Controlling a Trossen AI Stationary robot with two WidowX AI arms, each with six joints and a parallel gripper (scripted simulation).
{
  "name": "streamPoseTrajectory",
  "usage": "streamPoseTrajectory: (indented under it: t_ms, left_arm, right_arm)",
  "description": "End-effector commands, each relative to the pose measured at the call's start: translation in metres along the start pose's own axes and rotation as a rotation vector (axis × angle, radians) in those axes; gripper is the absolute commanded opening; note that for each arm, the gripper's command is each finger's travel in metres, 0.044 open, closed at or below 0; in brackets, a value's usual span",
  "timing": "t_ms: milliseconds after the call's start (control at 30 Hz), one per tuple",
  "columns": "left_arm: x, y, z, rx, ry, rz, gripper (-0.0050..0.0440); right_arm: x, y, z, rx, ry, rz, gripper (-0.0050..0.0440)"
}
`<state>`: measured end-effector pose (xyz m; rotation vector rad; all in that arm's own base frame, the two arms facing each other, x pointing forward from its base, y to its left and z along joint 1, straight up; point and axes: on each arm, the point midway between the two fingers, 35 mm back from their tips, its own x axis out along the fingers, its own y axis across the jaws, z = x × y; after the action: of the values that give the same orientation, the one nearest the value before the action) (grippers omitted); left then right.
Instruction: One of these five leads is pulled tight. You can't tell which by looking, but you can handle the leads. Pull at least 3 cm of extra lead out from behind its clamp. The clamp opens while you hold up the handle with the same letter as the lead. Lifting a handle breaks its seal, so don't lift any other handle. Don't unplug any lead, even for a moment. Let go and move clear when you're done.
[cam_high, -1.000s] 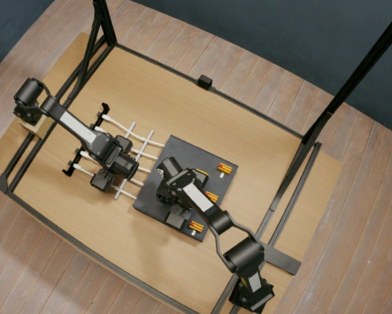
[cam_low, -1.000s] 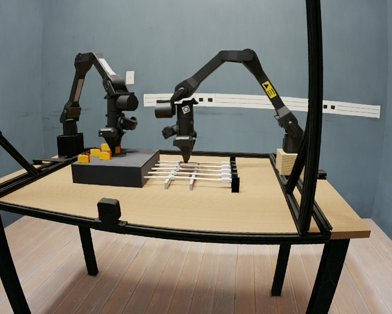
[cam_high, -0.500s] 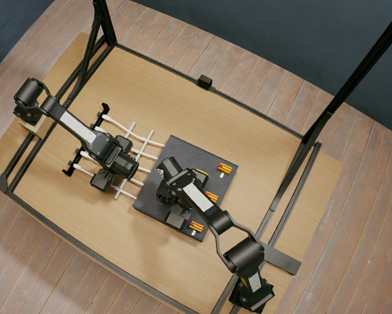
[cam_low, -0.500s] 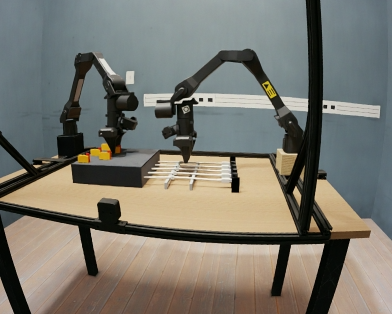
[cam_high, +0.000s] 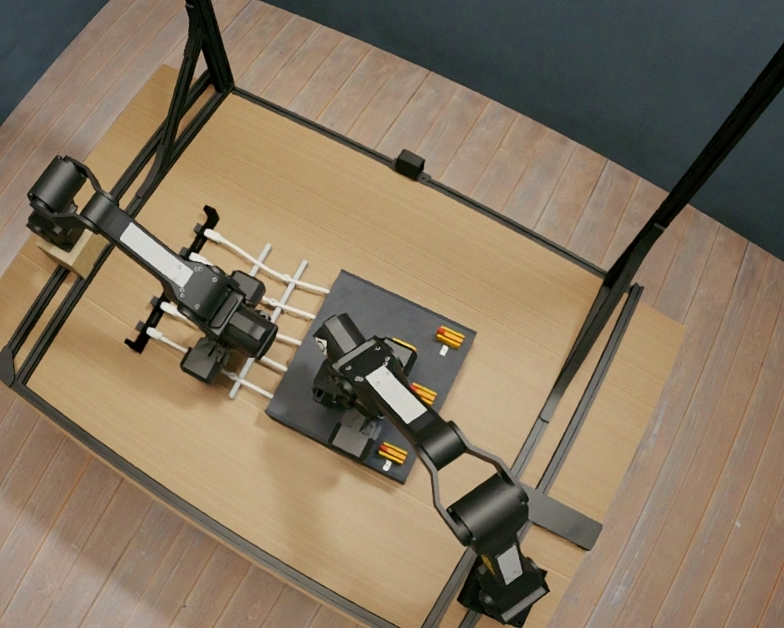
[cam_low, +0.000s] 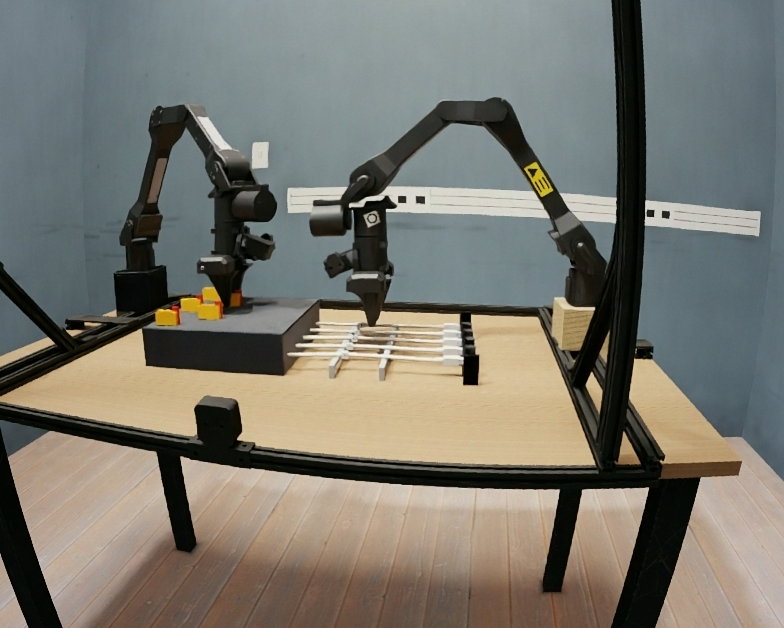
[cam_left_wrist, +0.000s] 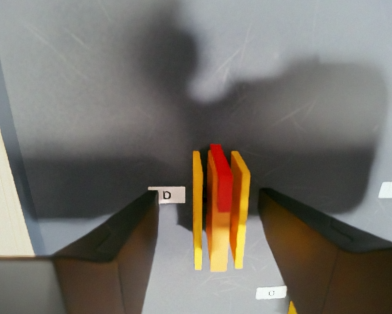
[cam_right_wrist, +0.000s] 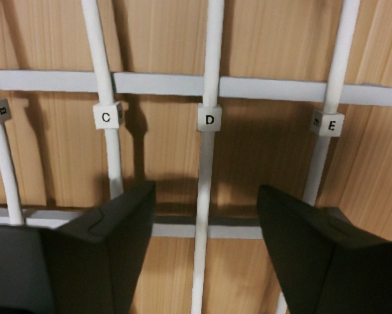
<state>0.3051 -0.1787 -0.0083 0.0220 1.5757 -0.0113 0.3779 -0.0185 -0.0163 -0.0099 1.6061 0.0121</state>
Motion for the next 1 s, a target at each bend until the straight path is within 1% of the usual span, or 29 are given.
streamPoseTrajectory:
  t_ms: [0, 533, 567, 967]
  left_arm:
    - [-0.008, -0.002, 0.004, 0.000, -0.022, -0.012, -0.0050]
    - [-0.008, -0.002, 0.004, 0.000, -0.022, -0.012, -0.0050]
    - [-0.008, -0.004, 0.004, 0.001, -0.022, -0.021, -0.0050]
    - [-0.008, -0.004, 0.004, 0.001, -0.022, -0.021, -0.0050]
  right_arm:
    - [-0.008, 0.000, 0.004, 0.000, -0.025, -0.002, 0.0209]
    - [-0.008, 0.000, 0.004, 0.000, -0.025, -0.002, 0.0209]
    - [0.037, 0.000, 0.003, -0.003, -0.035, -0.002, 0.0209]
    - [0.037, 0.000, 0.003, -0.003, -0.035, -0.002, 0.0209]
